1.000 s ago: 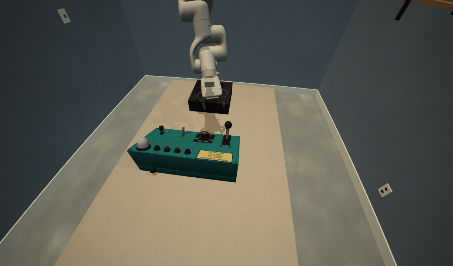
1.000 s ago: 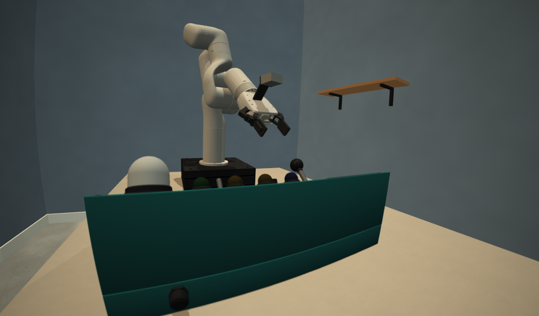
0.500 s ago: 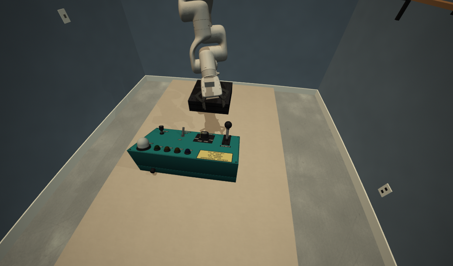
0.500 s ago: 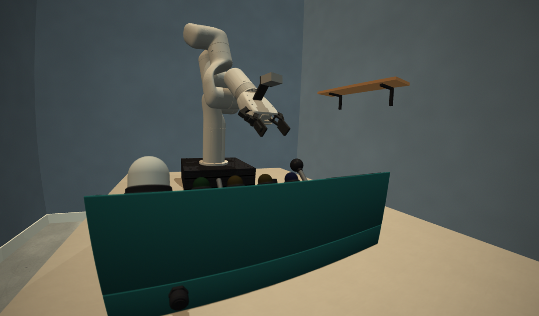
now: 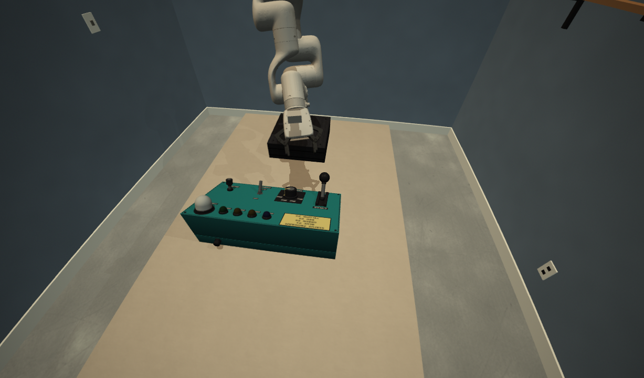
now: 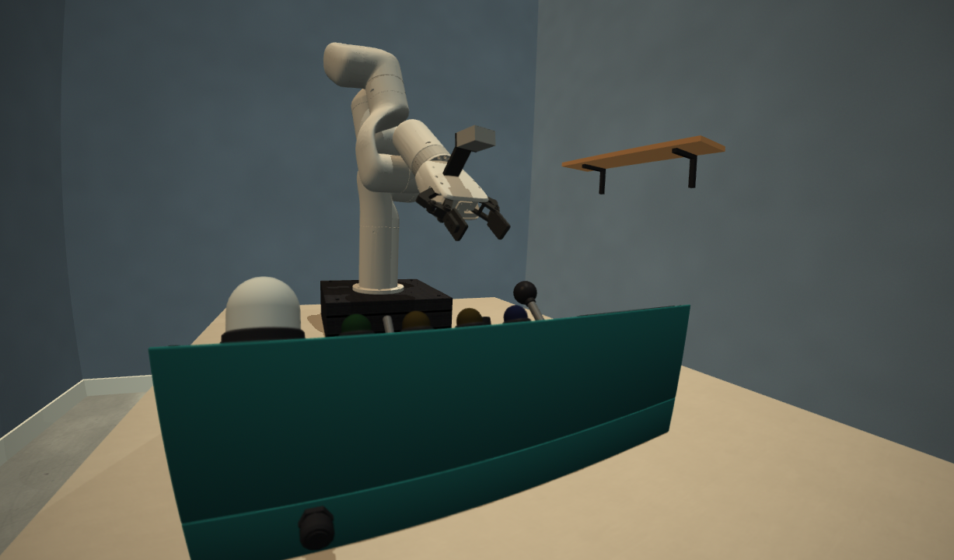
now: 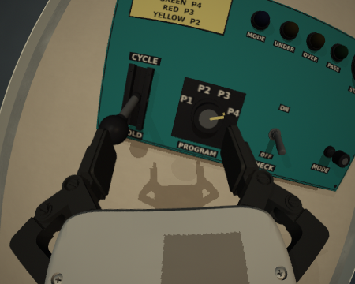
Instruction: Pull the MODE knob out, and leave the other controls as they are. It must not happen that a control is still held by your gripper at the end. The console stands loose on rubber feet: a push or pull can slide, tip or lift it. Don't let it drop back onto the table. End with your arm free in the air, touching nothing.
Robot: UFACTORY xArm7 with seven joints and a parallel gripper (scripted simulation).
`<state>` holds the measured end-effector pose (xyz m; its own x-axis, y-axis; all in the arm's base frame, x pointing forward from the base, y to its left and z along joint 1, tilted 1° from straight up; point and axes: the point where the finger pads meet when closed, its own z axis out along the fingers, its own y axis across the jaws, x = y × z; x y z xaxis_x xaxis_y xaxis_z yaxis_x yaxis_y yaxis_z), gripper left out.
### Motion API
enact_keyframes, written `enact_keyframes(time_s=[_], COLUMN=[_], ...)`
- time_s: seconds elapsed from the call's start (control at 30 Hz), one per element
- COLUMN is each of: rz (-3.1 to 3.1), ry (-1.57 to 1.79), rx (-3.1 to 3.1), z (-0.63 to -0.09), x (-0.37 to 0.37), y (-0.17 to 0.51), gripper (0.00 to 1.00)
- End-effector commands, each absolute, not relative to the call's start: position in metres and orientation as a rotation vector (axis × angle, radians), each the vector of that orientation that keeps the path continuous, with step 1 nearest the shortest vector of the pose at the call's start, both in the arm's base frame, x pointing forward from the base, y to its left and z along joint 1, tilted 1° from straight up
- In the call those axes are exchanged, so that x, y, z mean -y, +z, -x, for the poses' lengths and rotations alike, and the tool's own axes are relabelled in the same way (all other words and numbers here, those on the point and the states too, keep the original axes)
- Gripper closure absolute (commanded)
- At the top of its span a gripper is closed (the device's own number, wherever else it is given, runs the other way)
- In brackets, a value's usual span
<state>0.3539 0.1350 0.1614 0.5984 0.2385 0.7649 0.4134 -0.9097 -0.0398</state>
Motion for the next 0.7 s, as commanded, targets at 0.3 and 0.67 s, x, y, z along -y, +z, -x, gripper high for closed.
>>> enact_keyframes(time_s=[0.3,0.67], rz=[2.615,2.619], ry=[-1.235,-1.253], rx=[0.516,0.499], z=[-0.362,-0.366], x=[-0.116,-0.103], y=[0.166,0.168], gripper=[0.00,0.00])
